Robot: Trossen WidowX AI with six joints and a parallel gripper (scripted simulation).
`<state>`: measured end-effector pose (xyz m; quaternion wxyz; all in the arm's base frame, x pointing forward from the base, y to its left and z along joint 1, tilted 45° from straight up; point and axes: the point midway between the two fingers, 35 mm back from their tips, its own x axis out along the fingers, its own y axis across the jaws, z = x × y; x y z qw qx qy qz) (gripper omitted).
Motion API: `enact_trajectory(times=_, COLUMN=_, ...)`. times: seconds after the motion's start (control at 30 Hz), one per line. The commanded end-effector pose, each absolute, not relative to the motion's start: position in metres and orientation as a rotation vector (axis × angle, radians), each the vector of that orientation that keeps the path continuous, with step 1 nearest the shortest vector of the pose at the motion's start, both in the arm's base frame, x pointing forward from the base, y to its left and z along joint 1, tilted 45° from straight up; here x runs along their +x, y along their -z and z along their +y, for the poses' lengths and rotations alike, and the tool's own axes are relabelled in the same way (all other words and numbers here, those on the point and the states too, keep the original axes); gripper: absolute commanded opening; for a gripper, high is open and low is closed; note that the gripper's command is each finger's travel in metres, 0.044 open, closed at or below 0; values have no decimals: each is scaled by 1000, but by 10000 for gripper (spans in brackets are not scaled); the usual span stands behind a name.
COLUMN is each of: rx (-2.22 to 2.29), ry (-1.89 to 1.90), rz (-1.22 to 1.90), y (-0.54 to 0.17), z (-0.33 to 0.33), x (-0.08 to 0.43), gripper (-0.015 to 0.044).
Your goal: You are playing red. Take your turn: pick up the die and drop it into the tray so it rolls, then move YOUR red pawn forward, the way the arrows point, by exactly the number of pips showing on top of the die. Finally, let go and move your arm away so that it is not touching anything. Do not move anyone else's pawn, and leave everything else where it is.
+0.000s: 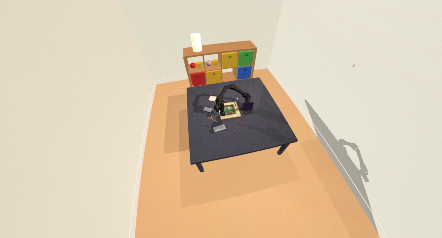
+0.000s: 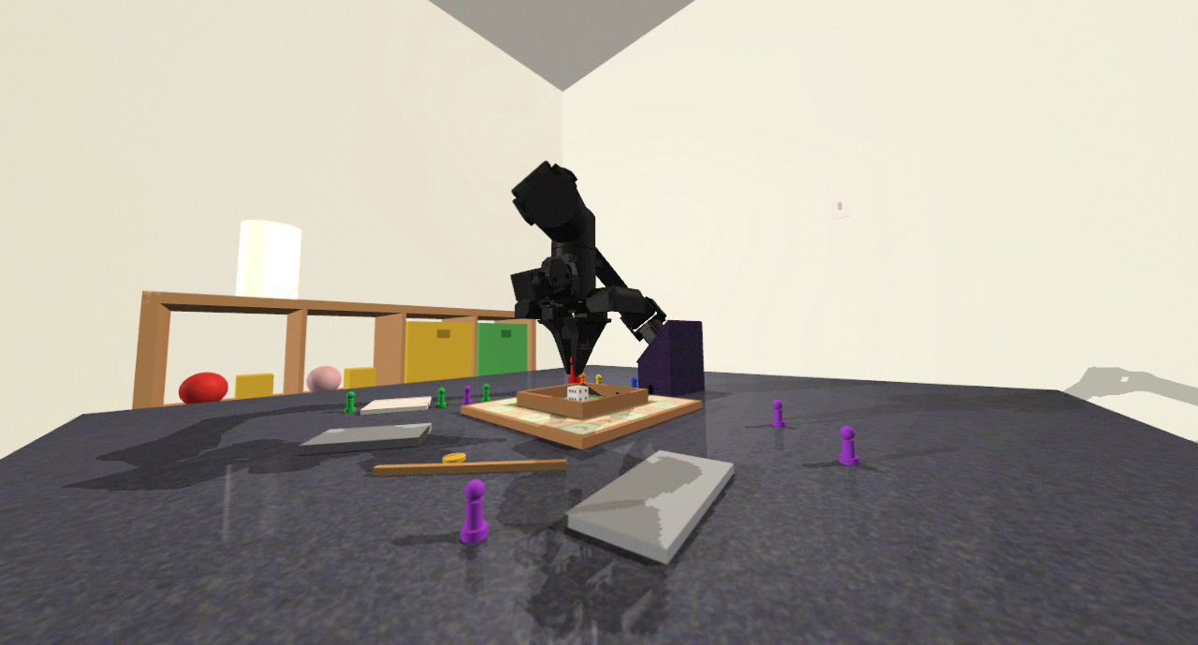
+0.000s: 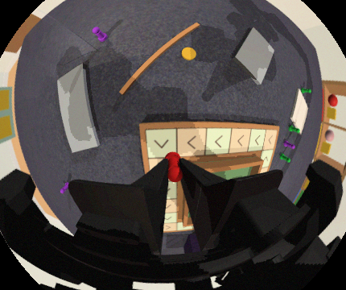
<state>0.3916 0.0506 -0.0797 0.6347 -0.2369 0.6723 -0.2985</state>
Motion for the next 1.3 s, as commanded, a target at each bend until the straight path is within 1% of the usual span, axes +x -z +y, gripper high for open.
enact_trajectory(times=0.0, rx=-528, ry=687, rz=1536, y=93, z=56, x=390, gripper=0)
enact_trajectory(times=0.37, rx=-529, ry=688, rz=1535, y=117, z=31, x=387, gripper=0)
enact_trajectory(times=1.0, rx=-530, ry=689, rz=1535, y=130, z=19, x=385, gripper=0)
enact_trajectory(times=1.27, rx=-517, ry=686, rz=1528, y=126, z=23, x=388, gripper=210)
